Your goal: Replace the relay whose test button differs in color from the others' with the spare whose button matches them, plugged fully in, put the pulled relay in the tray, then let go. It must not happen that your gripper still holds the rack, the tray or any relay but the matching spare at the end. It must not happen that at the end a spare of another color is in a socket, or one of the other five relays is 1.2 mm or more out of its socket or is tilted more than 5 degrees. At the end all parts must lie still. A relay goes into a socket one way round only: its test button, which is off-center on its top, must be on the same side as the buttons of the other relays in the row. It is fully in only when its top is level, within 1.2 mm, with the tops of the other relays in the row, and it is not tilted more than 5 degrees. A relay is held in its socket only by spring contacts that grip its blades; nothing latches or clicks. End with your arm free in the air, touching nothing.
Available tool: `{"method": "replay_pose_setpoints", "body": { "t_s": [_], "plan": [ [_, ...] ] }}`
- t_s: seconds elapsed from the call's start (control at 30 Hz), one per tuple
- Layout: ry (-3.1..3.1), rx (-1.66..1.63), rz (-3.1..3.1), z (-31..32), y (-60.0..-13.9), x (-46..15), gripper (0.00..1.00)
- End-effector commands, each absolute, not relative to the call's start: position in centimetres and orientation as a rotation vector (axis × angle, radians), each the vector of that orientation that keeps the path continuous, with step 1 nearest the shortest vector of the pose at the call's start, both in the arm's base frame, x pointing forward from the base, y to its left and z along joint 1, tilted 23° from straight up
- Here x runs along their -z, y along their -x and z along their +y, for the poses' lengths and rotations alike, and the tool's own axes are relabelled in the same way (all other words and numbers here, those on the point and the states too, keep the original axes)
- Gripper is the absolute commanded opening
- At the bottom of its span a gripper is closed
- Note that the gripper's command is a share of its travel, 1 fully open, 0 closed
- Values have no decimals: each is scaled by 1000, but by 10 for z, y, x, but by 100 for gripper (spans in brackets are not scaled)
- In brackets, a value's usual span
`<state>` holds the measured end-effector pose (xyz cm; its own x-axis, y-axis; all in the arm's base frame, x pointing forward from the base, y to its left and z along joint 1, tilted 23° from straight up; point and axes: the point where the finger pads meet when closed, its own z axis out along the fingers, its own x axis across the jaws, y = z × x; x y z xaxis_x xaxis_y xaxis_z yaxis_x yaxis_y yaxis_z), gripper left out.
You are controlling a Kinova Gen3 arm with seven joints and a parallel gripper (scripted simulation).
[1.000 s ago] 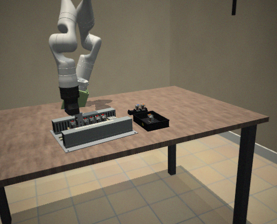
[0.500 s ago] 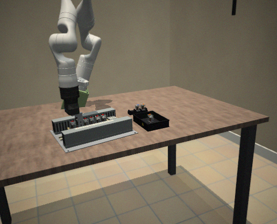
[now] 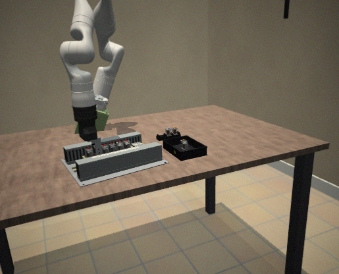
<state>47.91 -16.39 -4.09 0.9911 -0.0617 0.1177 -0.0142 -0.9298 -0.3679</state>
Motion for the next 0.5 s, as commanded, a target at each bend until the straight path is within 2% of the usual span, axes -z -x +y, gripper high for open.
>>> {"method": "replay_pose_setpoints", "body": {
  "t_s": [0.0,0.47],
  "plan": [
    [2759,185,61,-166,-481,37,0],
    [2760,184,59,-166,-481,37,0]
  ]
}}
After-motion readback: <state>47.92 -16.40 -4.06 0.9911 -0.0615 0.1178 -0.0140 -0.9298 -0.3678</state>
